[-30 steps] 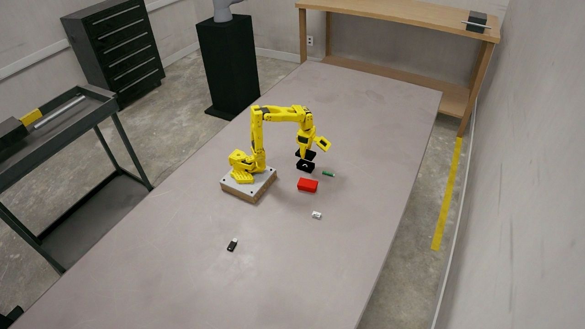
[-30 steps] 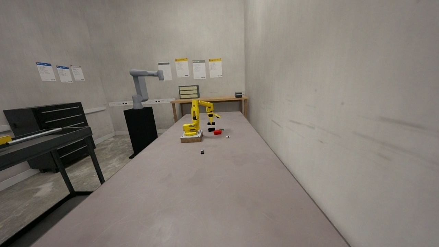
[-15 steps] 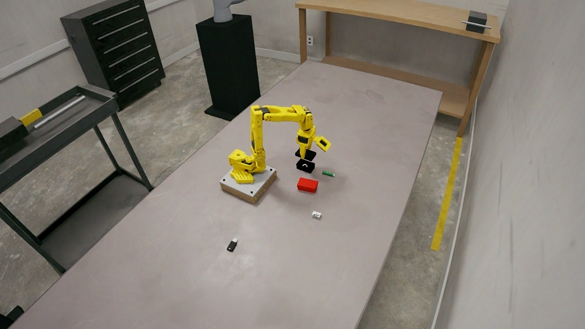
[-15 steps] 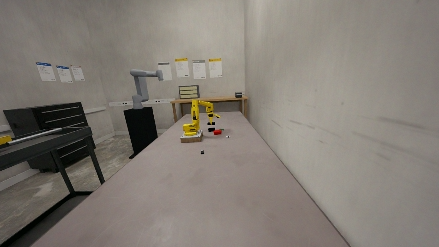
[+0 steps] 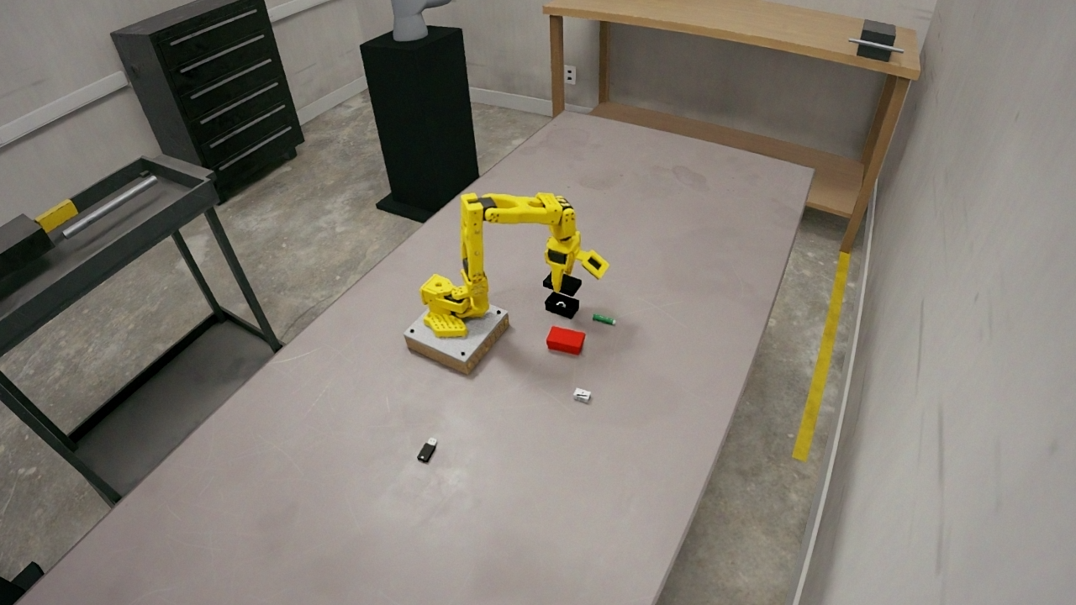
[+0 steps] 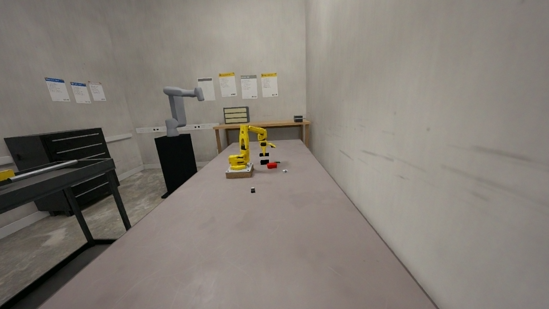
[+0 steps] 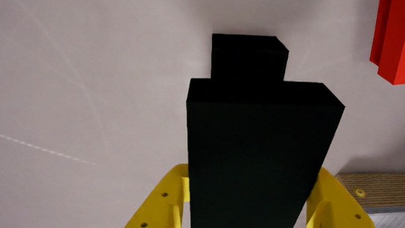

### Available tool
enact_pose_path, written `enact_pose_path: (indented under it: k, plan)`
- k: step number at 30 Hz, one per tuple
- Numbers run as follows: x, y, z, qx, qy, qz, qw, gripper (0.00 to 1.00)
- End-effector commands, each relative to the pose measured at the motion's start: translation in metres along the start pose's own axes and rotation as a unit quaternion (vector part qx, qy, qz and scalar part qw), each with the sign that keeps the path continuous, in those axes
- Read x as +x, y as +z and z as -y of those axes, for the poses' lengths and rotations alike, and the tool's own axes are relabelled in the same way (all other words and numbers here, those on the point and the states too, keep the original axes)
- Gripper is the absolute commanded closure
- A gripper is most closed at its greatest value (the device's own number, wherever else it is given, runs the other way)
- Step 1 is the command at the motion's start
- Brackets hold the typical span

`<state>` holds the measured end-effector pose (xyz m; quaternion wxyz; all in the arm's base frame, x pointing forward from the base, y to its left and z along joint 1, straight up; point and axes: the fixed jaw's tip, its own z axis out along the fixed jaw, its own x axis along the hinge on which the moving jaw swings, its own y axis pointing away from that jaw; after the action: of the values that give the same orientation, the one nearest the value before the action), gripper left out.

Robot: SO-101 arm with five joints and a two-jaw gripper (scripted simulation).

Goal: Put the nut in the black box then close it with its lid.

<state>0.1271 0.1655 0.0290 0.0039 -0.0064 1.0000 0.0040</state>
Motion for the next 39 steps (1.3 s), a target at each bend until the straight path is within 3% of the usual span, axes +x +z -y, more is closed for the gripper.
enact_pose_path:
  k: [1, 39]
  plan:
    - [0.0015, 0.0008, 0.0005, 0.004, 0.000, -0.004, 1.000, 0.80]
    - [0.0013, 0.0008, 0.0042, 0.004, 0.001, -0.004, 1.000, 0.80]
